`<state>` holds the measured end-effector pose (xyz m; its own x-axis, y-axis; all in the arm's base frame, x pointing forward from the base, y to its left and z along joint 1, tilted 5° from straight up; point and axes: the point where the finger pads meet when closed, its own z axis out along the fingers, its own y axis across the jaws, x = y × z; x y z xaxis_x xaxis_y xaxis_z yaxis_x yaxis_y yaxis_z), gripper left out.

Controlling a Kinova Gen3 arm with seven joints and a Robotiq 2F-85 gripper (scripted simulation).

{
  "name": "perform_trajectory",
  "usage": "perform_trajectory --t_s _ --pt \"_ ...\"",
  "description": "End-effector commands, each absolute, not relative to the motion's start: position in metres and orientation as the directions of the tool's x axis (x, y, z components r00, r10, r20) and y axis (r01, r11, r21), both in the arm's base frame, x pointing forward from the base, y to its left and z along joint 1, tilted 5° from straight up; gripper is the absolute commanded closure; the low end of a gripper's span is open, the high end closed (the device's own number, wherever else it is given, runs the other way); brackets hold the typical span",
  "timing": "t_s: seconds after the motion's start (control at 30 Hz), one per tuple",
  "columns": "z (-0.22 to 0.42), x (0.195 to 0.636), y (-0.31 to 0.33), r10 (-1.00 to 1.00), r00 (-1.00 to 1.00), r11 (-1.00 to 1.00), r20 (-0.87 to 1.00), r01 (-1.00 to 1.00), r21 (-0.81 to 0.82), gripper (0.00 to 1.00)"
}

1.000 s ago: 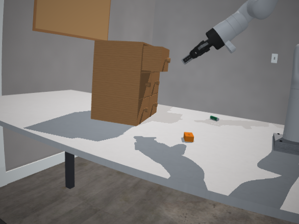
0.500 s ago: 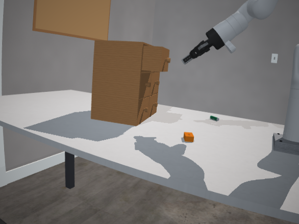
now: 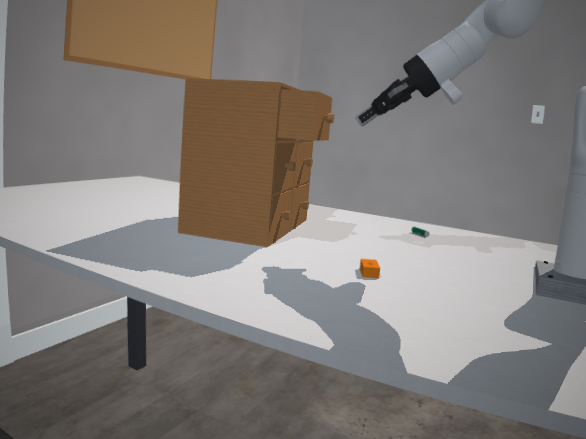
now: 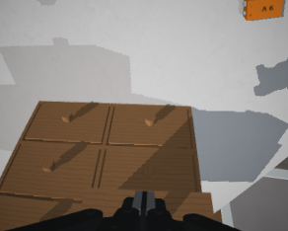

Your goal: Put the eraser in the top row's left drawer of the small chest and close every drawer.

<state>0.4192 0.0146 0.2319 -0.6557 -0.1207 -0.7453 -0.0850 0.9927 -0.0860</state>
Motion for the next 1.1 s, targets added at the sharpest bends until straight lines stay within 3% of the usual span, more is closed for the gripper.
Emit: perform_trajectory --t_s 0.0,1.07 --pt "0.2348 0.4227 0.0161 -0.122 -0.648 0.992 -0.752 -0.088 -0.085 1.00" --pt "0.2384 0.4272 0.0186 -0.122 -0.647 0.992 -0.753 -0.088 -0.085 1.00"
